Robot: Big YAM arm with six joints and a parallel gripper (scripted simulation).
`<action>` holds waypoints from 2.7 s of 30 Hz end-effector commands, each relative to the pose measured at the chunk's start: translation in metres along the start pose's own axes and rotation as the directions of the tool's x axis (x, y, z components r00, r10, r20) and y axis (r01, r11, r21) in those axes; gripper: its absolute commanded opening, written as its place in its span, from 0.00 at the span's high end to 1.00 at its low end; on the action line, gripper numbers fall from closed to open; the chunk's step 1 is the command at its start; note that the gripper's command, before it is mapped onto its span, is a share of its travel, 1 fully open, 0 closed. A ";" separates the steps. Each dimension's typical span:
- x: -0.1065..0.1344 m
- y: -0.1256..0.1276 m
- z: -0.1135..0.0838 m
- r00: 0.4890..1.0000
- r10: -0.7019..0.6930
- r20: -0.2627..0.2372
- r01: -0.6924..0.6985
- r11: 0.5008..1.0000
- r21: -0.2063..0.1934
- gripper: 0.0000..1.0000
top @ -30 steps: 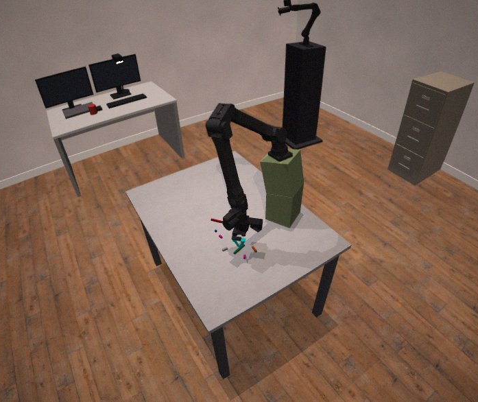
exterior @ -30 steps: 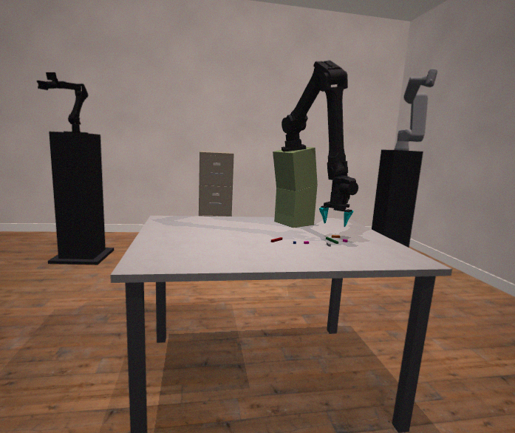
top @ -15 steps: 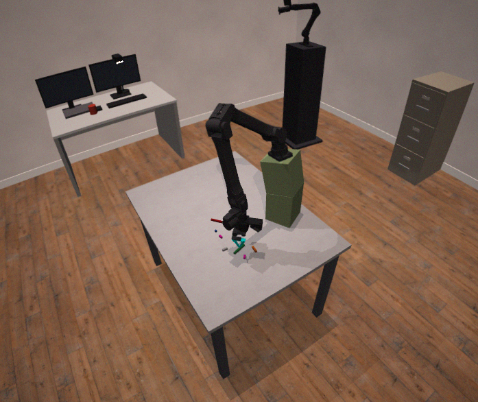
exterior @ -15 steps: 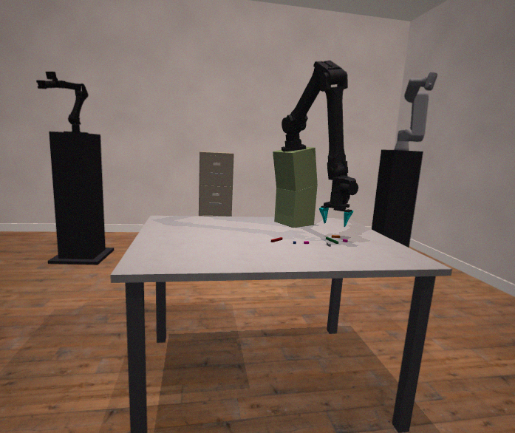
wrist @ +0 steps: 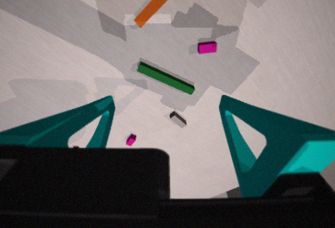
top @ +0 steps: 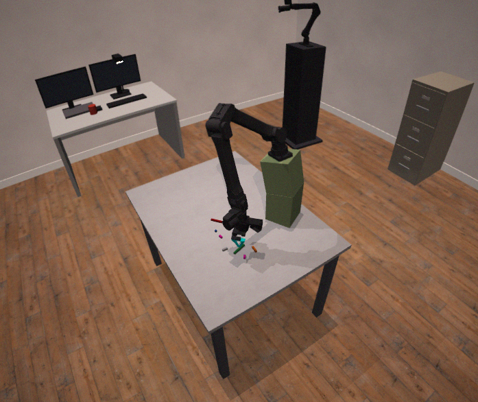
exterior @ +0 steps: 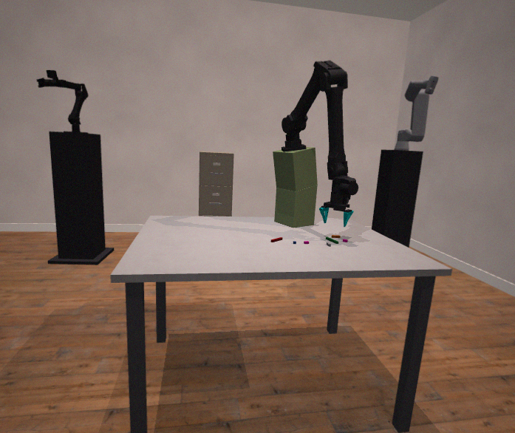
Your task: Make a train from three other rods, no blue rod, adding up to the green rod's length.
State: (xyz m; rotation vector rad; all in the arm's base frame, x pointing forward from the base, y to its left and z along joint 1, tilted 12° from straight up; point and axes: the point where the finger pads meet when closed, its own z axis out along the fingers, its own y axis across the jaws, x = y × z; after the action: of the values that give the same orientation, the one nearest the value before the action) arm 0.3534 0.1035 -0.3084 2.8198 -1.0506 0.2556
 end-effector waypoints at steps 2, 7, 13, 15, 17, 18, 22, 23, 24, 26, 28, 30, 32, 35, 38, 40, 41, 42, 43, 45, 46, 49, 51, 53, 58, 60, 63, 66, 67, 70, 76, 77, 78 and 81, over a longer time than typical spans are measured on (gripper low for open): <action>-0.003 0.006 0.007 0.997 0.077 0.002 -0.077 0.997 -0.005 0.00; -0.003 0.005 0.007 0.974 0.228 0.002 -0.228 0.974 -0.005 0.00; -0.003 0.005 0.007 0.935 0.354 0.001 -0.354 0.935 -0.004 0.00; -0.003 0.005 0.007 0.935 0.354 0.001 -0.354 0.935 -0.004 0.00; -0.003 0.005 0.007 0.916 0.401 0.001 -0.401 0.916 -0.004 0.00; -0.003 0.005 0.007 0.893 0.450 0.001 -0.450 0.893 -0.004 0.00; -0.002 0.005 0.007 0.866 0.500 0.000 -0.500 0.866 -0.004 0.00; -0.002 0.005 0.007 0.866 0.500 0.000 -0.500 0.866 -0.004 0.00; -0.002 0.005 0.007 0.834 0.551 0.000 -0.551 0.834 -0.003 0.00; -0.002 0.005 0.007 0.834 0.551 0.000 -0.551 0.834 -0.003 0.00; -0.002 0.004 0.007 0.798 0.603 0.000 -0.603 0.798 -0.003 0.00; -0.002 0.004 0.007 0.756 0.654 0.000 -0.654 0.756 -0.003 0.00; -0.002 0.004 0.007 0.756 0.654 0.000 -0.654 0.756 -0.003 0.00; -0.002 0.004 0.007 0.710 0.705 0.000 -0.705 0.710 -0.002 0.00; -0.002 0.004 0.007 0.657 0.754 0.000 -0.754 0.657 -0.002 0.00; -0.002 0.004 0.007 0.657 0.754 0.000 -0.754 0.657 -0.002 0.00; -0.002 0.004 0.007 0.600 0.800 0.000 -0.800 0.600 -0.002 0.00; -0.002 0.004 0.007 0.600 0.800 0.000 -0.800 0.600 -0.002 0.00; -0.002 0.004 0.007 0.600 0.800 0.000 -0.800 0.600 -0.002 0.00; -0.002 0.004 0.007 0.537 0.844 0.000 -0.843 0.537 -0.001 0.00; -0.002 0.004 0.007 0.537 0.844 0.000 -0.843 0.537 -0.001 0.00; -0.002 0.004 0.007 0.537 0.843 0.000 -0.843 0.537 -0.001 0.00; -0.002 0.004 0.007 0.469 0.883 0.000 -0.883 0.469 -0.001 0.00; -0.002 0.004 0.007 0.469 0.883 0.000 -0.883 0.469 -0.001 0.00; -0.001 0.004 0.007 0.397 0.918 0.000 -0.918 0.397 -0.001 0.00; -0.001 0.003 0.007 0.320 0.947 0.000 -0.947 0.320 0.000 0.00; -0.001 0.003 0.007 0.320 0.947 0.000 -0.947 0.320 0.000 0.00; -0.001 0.003 0.007 0.239 0.971 0.000 -0.971 0.239 0.000 0.00; -0.001 0.003 0.007 0.239 0.971 0.000 -0.971 0.239 0.000 0.00; -0.001 0.003 0.007 0.156 0.988 0.000 -0.988 0.156 0.000 0.00; -0.001 0.003 0.007 0.069 0.998 0.000 -0.998 0.069 0.000 0.00; -0.001 0.003 0.007 0.069 0.998 0.000 -0.998 0.069 0.000 0.00; -0.001 0.003 0.007 0.069 0.998 0.000 -0.998 0.069 0.000 0.00; -0.001 0.003 0.007 -0.018 1.000 0.000 -1.000 -0.018 0.001 0.00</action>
State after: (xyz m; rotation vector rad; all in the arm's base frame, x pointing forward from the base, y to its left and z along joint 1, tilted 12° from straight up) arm 0.3538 0.1036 -0.3083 1.4115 -2.8190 0.3275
